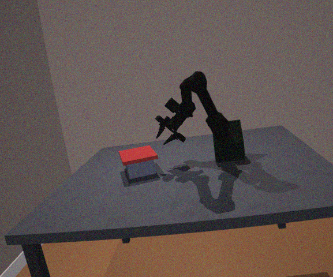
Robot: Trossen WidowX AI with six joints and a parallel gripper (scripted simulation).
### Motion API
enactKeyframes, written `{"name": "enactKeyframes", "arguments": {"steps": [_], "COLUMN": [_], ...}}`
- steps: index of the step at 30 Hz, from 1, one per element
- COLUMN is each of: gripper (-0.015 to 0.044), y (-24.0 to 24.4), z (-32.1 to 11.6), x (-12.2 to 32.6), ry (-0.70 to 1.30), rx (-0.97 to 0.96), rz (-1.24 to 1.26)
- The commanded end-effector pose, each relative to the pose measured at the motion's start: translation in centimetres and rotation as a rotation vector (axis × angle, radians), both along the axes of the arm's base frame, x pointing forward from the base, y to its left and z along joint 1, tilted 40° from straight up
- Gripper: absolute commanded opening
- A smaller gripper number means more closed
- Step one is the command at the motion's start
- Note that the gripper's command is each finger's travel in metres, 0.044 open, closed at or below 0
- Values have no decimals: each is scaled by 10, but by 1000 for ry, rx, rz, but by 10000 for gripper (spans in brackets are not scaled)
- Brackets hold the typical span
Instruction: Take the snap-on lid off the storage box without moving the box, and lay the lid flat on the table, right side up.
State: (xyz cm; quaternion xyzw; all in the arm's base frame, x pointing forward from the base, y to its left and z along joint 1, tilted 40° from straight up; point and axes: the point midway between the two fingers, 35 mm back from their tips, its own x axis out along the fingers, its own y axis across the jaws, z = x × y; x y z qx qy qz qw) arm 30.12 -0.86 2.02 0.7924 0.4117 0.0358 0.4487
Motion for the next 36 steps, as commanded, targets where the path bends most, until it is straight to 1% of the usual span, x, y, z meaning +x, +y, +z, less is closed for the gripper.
{"name": "enactKeyframes", "arguments": {"steps": [1, 36], "gripper": [235, 235], "y": [3, 40], "z": [-3, -21], "x": [0, 37], "ry": [3, 6], "rx": [-1, -6], "rz": [-4, -2]}}
